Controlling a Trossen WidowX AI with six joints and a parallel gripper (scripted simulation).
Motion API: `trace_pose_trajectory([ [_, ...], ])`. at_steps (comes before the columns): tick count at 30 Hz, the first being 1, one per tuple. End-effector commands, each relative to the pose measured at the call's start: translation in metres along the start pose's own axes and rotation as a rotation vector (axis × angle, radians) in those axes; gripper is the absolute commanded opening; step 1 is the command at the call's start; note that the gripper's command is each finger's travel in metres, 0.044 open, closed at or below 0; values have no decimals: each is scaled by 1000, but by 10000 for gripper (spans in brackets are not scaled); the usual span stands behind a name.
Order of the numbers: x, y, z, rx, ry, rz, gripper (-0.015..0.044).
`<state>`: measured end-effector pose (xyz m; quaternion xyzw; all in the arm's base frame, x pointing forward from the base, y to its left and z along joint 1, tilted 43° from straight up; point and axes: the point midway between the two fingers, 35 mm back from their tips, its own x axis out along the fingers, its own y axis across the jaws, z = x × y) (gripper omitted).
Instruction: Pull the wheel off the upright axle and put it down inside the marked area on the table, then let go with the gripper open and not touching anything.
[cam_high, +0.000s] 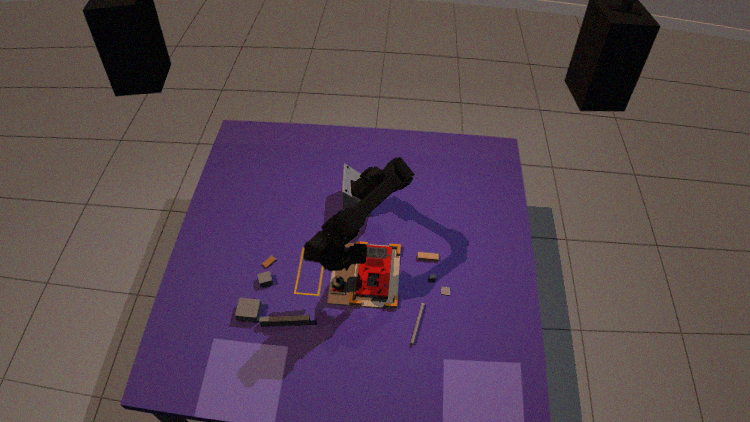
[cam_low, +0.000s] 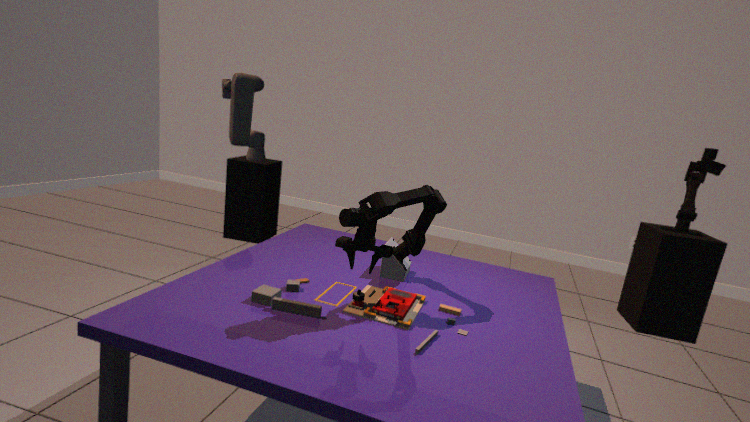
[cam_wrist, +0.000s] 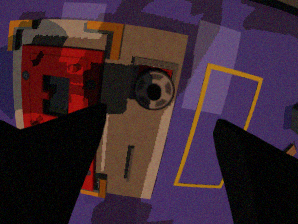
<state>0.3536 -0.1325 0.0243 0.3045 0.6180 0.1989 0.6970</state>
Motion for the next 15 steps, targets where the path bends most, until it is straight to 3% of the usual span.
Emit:
trace_pose_trajectory([
  [1, 22, 3, 0, 36, 68, 6, 300],
  [10, 22, 2, -7, 36, 68, 5, 300],
  [15, 42, 2, -6, 36, 68, 5, 300],
])
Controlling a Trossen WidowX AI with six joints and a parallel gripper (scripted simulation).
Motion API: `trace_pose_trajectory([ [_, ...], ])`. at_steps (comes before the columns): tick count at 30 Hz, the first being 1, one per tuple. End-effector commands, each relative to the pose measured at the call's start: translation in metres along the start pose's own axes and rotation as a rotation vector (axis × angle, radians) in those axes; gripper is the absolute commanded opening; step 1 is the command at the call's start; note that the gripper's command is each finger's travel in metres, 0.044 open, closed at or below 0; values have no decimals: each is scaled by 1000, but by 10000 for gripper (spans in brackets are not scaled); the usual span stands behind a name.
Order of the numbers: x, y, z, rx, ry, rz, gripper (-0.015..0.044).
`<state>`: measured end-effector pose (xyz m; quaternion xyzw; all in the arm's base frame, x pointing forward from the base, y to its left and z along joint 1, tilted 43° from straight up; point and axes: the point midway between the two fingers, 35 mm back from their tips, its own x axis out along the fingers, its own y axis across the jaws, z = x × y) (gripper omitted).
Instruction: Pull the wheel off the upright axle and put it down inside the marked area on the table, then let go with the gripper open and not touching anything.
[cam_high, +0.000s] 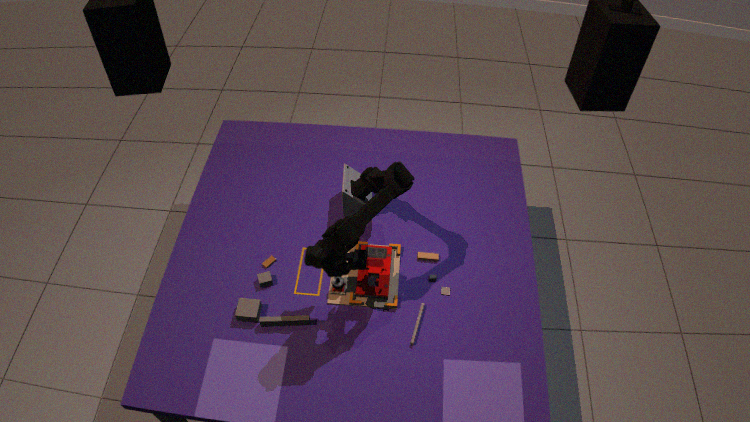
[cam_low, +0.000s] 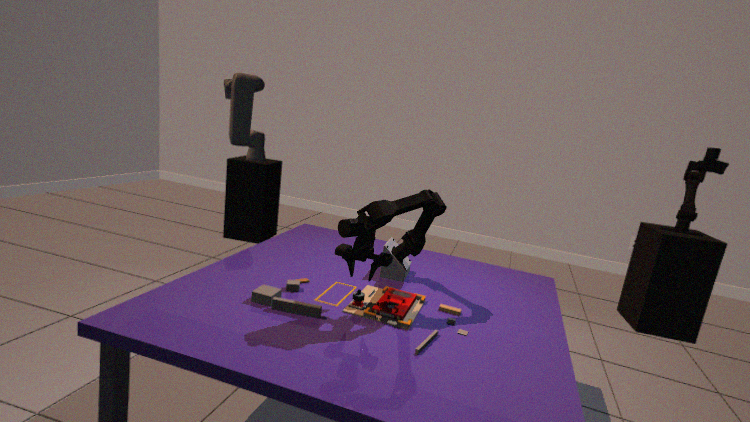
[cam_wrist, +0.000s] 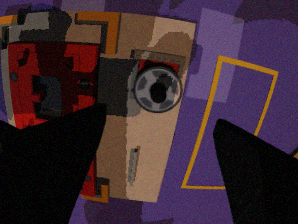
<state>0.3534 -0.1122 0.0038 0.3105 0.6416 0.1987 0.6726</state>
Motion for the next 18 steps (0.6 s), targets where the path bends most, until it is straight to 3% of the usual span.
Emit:
trace_pose_trajectory([
  [1, 20, 1, -1, 3, 7, 2, 300],
  [8, 63, 1, -2, 3, 7, 5, 300],
  [13, 67, 1, -3, 3, 8, 5, 300],
  [18, 65, 2, -3, -2, 16, 2, 188],
])
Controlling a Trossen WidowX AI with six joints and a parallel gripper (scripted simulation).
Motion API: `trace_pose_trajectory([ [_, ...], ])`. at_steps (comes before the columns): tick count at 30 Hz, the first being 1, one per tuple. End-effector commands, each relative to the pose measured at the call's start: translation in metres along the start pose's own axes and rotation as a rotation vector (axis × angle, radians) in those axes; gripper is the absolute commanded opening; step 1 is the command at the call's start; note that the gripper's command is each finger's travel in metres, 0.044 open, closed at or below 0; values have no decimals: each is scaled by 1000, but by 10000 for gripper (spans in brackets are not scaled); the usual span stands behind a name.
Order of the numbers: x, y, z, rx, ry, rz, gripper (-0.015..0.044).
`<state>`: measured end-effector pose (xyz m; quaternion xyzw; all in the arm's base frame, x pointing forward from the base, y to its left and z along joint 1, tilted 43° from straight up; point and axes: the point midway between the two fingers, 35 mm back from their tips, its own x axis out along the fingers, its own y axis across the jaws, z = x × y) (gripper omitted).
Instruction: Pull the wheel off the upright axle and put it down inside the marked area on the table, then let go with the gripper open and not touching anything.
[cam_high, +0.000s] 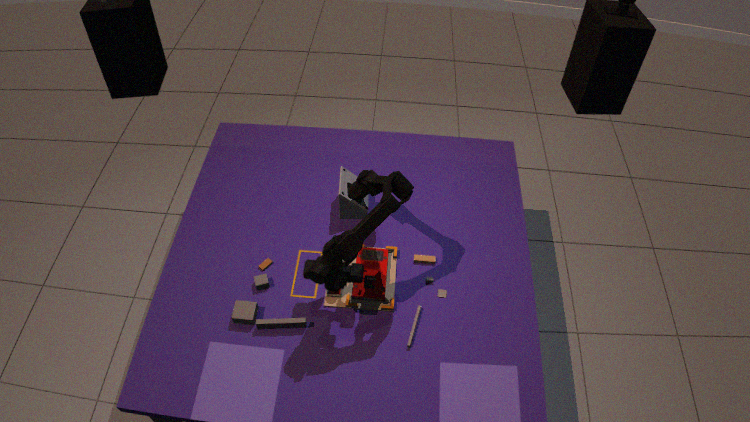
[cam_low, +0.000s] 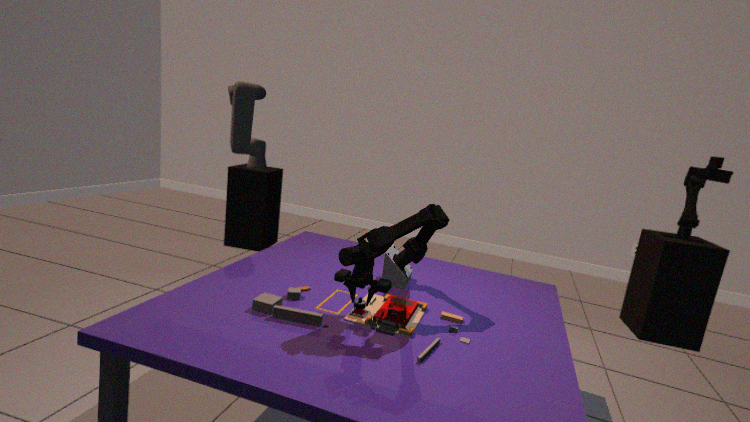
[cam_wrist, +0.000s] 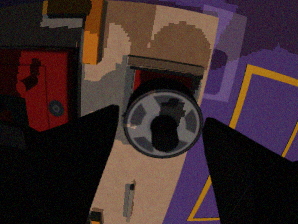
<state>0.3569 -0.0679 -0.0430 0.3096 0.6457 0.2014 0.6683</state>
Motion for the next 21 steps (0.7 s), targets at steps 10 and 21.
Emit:
trace_pose_trajectory([
  [10, 0, 1, 0, -1, 3, 1, 63],
  [21, -4, 1, 0, -1, 2, 1, 0],
])
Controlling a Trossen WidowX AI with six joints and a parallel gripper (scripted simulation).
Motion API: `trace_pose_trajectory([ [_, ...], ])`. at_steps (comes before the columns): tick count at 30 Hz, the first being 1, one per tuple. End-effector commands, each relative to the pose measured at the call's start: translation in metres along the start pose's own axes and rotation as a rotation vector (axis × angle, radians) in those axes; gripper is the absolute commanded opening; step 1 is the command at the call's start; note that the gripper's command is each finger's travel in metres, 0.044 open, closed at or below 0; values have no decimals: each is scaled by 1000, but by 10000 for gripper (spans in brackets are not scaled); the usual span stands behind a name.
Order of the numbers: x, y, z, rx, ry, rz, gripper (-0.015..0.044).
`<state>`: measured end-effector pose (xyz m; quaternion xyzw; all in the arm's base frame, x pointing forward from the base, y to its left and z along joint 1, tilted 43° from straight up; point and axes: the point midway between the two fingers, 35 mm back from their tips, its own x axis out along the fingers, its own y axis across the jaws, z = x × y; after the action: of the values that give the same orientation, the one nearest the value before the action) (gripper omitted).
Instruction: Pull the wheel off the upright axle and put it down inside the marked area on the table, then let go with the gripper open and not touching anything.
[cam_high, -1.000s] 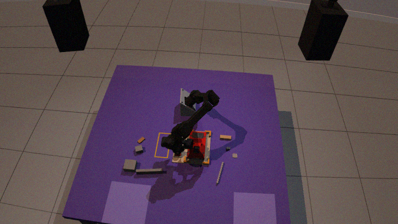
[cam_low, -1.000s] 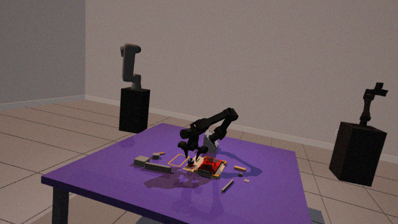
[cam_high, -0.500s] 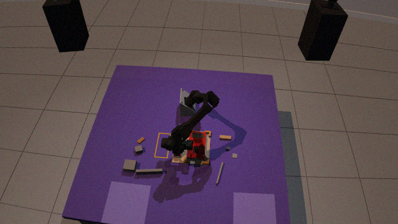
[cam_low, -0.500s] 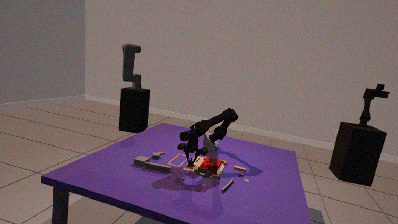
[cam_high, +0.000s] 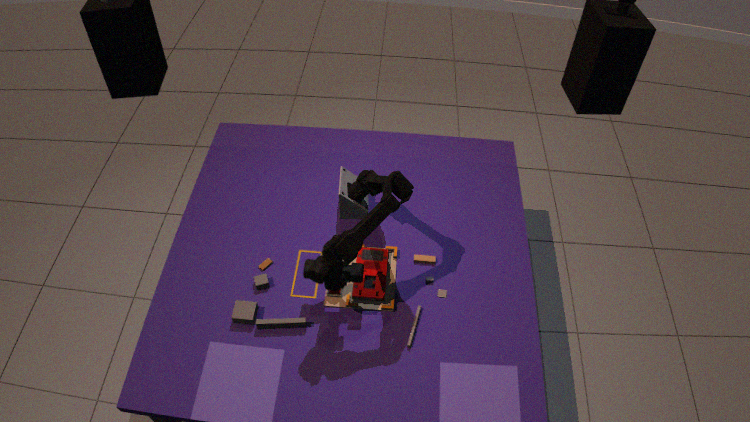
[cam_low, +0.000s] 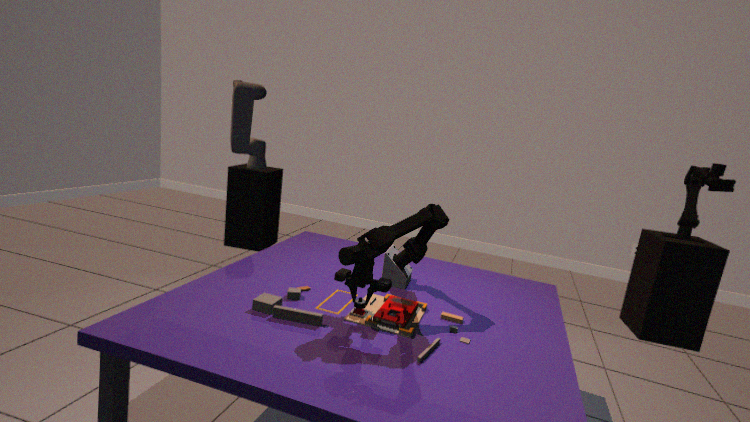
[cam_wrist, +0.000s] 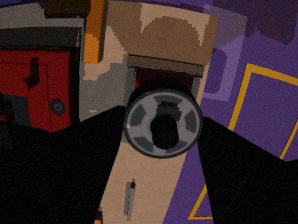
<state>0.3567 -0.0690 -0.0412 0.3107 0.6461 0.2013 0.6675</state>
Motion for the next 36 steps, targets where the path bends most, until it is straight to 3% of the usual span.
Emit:
trace_pose_trajectory([
  [1, -2, 0, 0, -3, 1, -1, 0],
  [36, -13, 0, 0, -2, -2, 0, 0],
])
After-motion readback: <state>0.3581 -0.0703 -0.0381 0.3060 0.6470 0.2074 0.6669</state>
